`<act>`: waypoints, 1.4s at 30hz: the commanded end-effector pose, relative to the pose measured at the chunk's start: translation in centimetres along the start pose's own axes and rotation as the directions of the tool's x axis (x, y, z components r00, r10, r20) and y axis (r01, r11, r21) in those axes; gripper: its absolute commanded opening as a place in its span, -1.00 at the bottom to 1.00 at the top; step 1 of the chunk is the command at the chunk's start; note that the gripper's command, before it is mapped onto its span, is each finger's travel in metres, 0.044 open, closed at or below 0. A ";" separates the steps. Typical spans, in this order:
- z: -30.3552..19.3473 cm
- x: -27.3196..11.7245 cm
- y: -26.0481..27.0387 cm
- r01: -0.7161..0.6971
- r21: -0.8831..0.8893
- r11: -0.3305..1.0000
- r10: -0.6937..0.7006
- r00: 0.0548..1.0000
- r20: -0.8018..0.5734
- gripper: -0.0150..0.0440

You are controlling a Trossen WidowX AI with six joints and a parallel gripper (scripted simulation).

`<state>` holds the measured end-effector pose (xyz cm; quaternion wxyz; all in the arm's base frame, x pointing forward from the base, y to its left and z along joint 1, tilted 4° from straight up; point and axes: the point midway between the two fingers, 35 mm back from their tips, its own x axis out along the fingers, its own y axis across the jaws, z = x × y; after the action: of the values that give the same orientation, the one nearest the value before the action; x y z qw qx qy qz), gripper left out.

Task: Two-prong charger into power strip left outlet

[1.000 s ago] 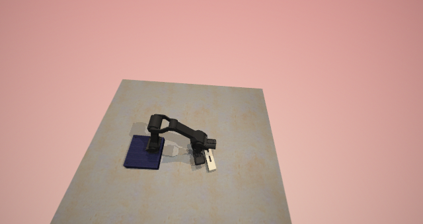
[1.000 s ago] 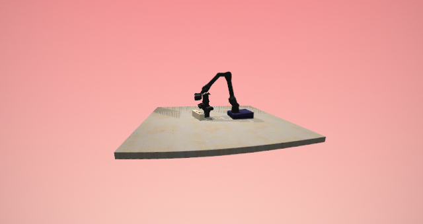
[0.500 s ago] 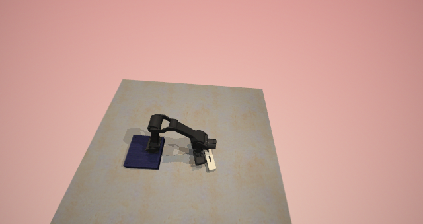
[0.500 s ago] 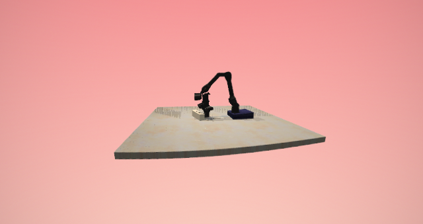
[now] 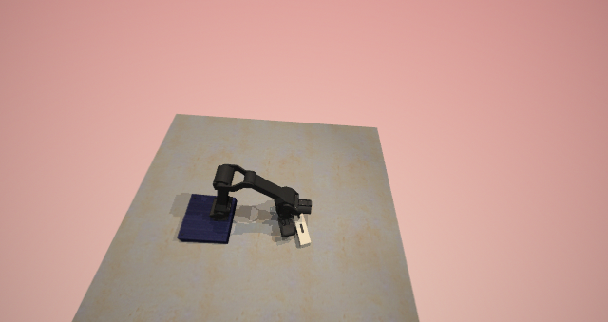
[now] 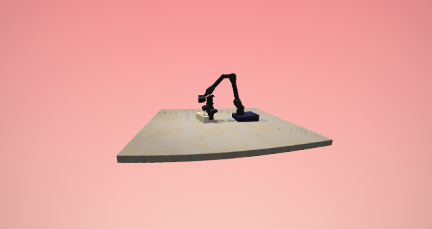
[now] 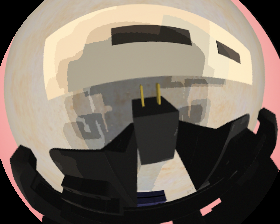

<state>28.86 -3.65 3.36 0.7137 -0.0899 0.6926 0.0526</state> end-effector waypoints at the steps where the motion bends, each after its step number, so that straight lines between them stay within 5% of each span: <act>1: 0.2 -0.1 0.0 -0.002 0.005 1.000 0.002 1.000 0.002 -0.49; 42: 0.6 -0.1 0.0 -0.002 0.005 1.000 0.002 1.000 0.002 -0.49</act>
<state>29.39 -3.56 3.45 0.7144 -0.0900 0.6919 0.0525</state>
